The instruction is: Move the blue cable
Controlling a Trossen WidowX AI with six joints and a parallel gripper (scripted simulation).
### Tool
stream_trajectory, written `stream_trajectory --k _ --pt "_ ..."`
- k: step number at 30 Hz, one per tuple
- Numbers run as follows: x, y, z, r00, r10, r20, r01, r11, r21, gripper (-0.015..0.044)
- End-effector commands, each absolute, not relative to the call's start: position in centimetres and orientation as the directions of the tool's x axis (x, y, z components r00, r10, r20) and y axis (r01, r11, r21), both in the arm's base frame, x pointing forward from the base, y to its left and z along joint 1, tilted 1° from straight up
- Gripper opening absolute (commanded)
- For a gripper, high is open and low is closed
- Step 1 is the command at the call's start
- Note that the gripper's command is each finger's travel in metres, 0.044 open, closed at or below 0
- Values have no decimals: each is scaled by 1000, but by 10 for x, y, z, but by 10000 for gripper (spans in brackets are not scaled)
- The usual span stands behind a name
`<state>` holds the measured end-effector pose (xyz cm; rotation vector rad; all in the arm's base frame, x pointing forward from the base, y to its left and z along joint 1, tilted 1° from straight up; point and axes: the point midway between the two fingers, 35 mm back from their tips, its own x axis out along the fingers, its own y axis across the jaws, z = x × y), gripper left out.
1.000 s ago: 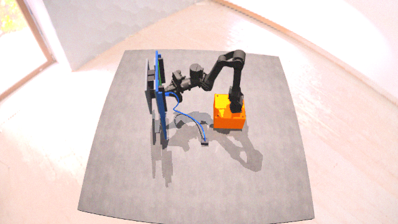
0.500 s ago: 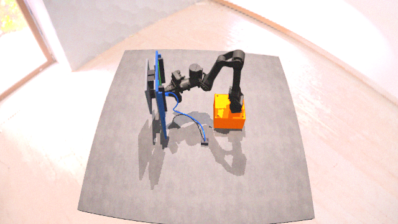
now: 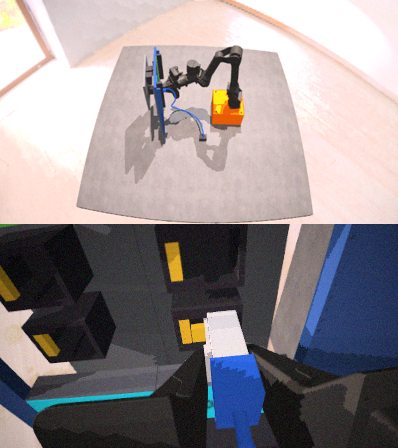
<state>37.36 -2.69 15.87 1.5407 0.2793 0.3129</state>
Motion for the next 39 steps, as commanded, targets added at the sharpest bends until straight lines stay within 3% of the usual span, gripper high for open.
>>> stream_trajectory --k 1,39 --pt "375 -28 160 931 363 22 -25 3 1000 0" --pt "384 -28 160 931 364 24 -27 2 1000 0"
